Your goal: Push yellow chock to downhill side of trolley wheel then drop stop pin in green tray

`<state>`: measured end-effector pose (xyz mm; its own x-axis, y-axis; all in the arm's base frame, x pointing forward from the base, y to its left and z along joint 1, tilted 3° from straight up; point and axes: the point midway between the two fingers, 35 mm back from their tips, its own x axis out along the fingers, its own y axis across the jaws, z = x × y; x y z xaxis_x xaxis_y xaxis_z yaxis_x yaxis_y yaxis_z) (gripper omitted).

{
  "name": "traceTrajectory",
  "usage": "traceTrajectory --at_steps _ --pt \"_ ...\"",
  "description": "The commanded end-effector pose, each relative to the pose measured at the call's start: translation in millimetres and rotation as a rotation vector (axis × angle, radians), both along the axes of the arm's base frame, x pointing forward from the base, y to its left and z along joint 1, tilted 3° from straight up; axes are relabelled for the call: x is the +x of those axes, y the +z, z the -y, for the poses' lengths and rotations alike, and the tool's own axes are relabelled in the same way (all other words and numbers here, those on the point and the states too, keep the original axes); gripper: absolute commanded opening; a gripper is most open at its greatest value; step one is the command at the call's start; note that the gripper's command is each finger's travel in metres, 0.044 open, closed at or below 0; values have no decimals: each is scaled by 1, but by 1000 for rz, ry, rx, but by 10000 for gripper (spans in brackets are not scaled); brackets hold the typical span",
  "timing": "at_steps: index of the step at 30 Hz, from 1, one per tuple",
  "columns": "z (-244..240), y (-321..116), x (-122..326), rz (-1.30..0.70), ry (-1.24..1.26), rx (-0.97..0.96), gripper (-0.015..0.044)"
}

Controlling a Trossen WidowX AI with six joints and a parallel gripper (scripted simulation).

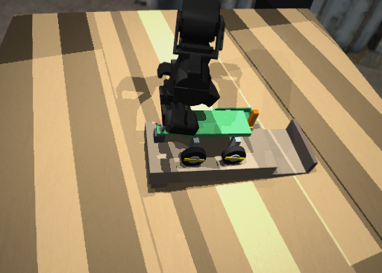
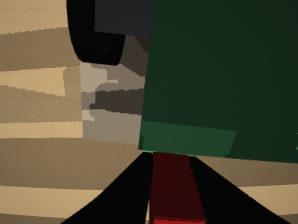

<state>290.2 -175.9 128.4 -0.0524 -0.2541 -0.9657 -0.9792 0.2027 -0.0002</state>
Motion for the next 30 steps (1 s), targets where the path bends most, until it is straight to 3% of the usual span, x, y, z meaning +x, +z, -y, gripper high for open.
traceTrajectory --at_steps 1,30 --pt "0 5 0 3 -4 -4 0" --pt "-3 21 1 3 -4 -4 0"
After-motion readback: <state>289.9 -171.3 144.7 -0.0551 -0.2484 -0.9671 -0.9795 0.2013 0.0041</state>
